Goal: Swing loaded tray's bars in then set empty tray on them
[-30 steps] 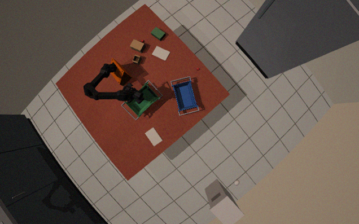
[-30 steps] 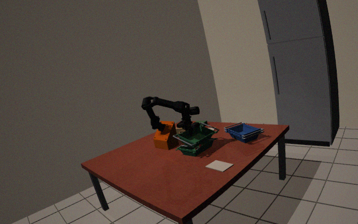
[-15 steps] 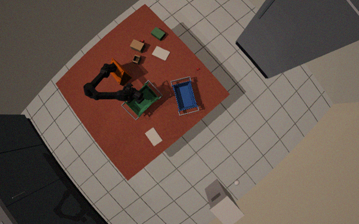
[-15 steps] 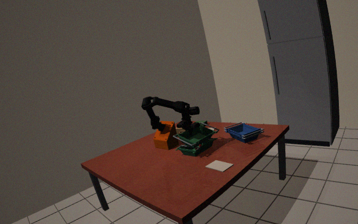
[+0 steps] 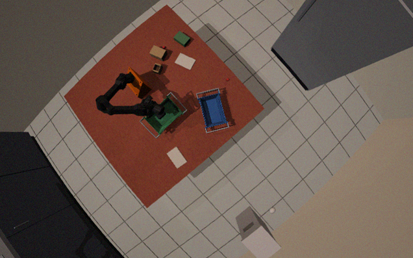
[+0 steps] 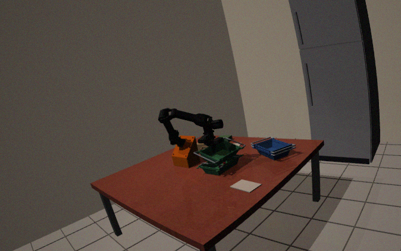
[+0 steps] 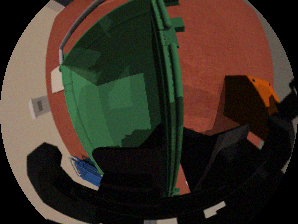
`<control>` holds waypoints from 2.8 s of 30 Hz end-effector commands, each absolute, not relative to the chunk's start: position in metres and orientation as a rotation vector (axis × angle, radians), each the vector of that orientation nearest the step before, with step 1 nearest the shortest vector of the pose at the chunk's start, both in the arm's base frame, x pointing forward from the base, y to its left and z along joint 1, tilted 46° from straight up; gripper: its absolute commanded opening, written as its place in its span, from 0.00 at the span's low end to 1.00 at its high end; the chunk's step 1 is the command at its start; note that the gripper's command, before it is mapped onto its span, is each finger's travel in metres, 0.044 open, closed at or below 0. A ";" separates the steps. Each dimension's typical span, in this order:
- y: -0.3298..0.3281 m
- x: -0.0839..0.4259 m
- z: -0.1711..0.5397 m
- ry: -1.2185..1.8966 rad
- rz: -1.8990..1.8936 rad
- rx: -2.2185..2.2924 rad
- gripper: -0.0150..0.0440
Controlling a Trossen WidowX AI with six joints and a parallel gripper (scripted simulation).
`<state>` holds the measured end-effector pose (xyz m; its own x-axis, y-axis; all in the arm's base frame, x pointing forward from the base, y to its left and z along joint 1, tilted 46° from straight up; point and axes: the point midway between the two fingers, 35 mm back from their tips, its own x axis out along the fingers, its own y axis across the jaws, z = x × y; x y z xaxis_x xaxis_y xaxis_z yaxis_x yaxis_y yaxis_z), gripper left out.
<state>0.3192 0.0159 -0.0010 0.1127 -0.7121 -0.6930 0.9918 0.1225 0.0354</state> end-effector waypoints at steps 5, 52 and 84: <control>0.006 0.312 -0.007 0.618 -1.386 0.564 0.25; 0.006 0.312 -0.007 0.618 -1.386 0.564 0.25; 0.001 0.309 -0.012 0.618 -1.386 0.564 0.25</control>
